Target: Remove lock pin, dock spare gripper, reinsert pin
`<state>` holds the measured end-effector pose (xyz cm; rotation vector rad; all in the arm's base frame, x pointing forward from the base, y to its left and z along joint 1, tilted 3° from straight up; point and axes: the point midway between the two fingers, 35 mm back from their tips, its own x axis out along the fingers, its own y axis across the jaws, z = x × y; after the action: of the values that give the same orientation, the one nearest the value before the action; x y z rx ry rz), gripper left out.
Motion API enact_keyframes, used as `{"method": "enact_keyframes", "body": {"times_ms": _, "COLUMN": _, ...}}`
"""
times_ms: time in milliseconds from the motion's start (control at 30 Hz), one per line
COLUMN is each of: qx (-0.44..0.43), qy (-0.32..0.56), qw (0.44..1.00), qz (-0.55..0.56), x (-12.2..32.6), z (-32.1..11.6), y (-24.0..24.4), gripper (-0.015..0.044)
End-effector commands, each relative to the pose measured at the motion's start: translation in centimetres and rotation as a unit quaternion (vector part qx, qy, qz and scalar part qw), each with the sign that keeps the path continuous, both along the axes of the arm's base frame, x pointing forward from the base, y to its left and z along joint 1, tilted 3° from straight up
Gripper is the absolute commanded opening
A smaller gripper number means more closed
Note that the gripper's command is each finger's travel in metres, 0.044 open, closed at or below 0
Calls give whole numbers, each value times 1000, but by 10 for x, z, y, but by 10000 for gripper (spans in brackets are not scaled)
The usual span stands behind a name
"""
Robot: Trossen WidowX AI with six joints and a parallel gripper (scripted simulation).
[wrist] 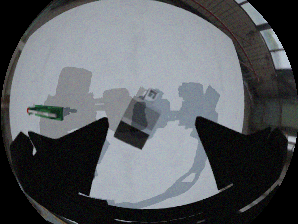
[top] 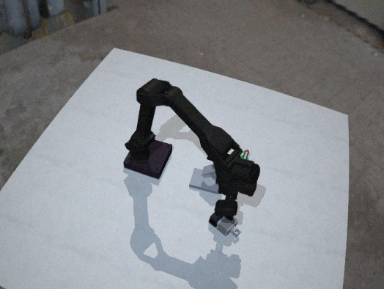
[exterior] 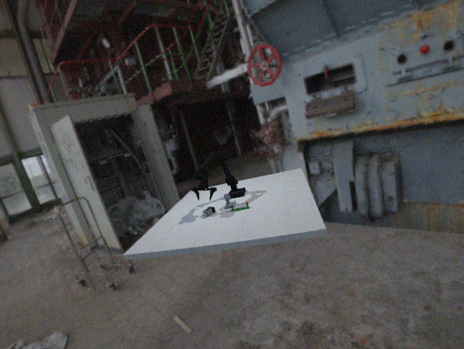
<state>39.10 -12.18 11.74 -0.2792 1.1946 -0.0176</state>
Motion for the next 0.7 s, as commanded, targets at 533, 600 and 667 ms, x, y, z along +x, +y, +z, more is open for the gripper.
{"method": "enact_keyframes", "body": {"times_ms": 533, "qx": 84, "qy": -92, "qw": 963, "qz": -238, "x": -2, "z": -3, "y": -2, "gripper": 440}}
{"method": "enact_keyframes", "body": {"times_ms": 600, "qx": 84, "qy": -92, "qw": 963, "qz": -238, "x": -2, "z": -13, "y": -2, "gripper": 440}}
{"method": "enact_keyframes", "body": {"times_ms": 667, "qx": 85, "qy": -93, "qw": 963, "qz": -239, "x": -2, "z": -27, "y": -3, "gripper": 440}}
